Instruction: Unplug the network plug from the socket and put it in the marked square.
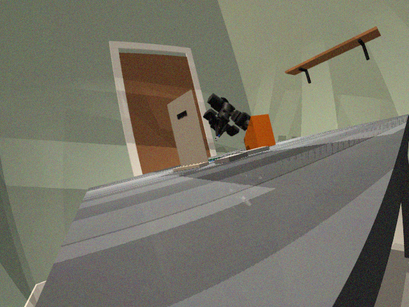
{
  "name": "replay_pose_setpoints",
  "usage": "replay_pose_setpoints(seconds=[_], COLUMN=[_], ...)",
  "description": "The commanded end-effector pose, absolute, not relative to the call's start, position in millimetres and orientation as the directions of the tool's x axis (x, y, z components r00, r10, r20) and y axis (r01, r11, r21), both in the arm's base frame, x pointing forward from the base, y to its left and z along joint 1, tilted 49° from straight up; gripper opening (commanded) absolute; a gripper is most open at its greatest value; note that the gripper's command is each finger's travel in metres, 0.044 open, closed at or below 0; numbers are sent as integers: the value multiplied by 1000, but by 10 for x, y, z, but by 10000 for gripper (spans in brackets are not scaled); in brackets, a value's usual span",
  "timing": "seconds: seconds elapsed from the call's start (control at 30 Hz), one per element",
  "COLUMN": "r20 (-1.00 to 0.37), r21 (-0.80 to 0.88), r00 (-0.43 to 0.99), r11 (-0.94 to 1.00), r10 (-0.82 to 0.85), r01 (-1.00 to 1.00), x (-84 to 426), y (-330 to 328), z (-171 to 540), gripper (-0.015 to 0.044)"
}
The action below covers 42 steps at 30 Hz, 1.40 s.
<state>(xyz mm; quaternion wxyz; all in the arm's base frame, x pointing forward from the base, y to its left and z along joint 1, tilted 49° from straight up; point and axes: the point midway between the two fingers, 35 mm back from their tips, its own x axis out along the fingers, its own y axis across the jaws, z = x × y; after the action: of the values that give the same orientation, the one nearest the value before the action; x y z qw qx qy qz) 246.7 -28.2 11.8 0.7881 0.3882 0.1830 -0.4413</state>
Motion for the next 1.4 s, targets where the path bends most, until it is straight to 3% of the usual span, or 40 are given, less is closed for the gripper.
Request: replay_pose_setpoints(seconds=[0.0,0.23,1.37], r20=[-593,-514,-526], r21=[427,416,412], r00=[492,438,432], r11=[269,233,225], r10=[-637,-737,-732], r01=[863,879,883], x=[2340,2190,2198], y=[-385,-515,-658], z=[79,85,-114], gripper=[0,0,0])
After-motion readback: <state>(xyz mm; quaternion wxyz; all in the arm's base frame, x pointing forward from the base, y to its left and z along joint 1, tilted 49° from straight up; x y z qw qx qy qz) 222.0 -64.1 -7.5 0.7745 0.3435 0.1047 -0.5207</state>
